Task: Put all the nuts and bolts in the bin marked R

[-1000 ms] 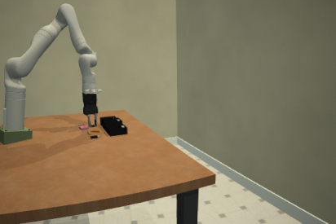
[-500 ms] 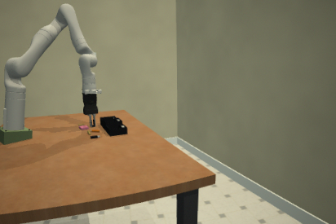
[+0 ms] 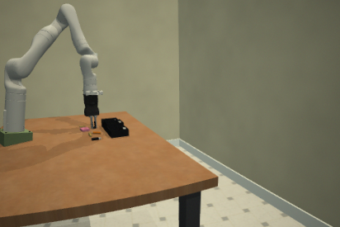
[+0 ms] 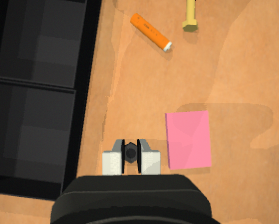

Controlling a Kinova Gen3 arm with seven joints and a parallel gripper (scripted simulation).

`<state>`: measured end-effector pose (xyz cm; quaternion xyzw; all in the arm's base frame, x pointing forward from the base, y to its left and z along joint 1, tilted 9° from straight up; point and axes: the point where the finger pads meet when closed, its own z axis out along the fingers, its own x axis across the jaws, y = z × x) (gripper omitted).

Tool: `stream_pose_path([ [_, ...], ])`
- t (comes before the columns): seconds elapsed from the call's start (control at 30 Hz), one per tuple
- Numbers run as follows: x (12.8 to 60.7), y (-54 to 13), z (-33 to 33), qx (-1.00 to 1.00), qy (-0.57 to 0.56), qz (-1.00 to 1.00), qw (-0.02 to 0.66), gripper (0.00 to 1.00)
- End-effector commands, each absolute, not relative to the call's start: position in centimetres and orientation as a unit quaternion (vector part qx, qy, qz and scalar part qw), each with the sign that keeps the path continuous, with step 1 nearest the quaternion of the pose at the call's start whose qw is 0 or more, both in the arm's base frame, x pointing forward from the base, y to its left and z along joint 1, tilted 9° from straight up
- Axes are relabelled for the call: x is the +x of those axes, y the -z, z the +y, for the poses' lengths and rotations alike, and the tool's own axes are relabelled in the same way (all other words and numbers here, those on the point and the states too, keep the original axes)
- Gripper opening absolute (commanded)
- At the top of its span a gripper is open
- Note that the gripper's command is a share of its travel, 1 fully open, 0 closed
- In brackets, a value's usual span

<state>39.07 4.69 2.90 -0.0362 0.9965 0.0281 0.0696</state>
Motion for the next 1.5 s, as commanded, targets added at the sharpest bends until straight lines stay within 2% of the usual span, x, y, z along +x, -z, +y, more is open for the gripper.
stream_pose_path([
  [0.0,39.1,-2.9,4.7,-0.036,-0.028,0.996,0.070,0.34],
  [0.2,39.1,-2.9,4.7,-0.036,-0.028,0.996,0.070,0.34],
  [0.87,38.3,-8.9,4.3,-0.036,-0.028,0.996,0.070,0.34],
  [1.47,38.3,-8.9,4.3,-0.036,-0.028,0.996,0.070,0.34],
])
